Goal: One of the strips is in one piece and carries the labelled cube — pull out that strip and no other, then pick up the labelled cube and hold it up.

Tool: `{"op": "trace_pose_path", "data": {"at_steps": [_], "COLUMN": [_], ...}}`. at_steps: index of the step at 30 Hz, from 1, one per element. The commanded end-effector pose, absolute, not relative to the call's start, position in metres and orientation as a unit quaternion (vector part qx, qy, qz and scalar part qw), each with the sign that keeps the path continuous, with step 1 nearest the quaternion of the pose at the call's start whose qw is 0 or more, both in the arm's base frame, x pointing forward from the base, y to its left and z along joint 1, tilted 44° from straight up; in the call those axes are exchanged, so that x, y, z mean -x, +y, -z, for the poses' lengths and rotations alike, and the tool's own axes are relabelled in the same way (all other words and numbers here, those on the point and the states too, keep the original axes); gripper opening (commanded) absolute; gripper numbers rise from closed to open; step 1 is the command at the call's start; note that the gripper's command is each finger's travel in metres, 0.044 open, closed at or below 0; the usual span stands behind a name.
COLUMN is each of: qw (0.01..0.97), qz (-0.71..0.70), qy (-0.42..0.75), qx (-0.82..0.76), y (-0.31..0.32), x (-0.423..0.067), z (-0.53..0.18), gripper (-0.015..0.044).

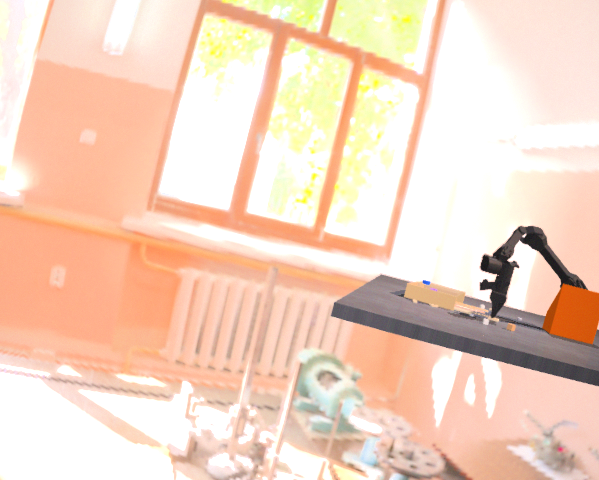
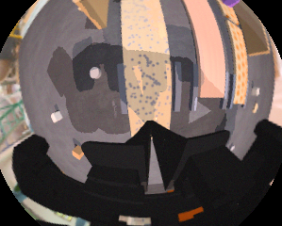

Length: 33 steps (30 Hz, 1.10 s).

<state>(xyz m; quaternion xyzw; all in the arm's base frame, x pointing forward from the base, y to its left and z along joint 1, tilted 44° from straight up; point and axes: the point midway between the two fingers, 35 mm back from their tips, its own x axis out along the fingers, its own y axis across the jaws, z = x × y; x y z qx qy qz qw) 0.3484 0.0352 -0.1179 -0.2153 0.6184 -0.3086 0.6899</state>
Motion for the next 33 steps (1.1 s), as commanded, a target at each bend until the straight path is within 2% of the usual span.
{"op": "trace_pose_path", "data": {"at_steps": [1, 33], "qw": [0.682, 0.682], "qz": [0.309, 0.308], "qy": [0.626, 0.627], "qx": [0.216, 0.216], "y": [0.033, 0.039], "x": [-0.336, -0.288], "z": [0.123, 0.131], "gripper": [0.0, 0.0]}}
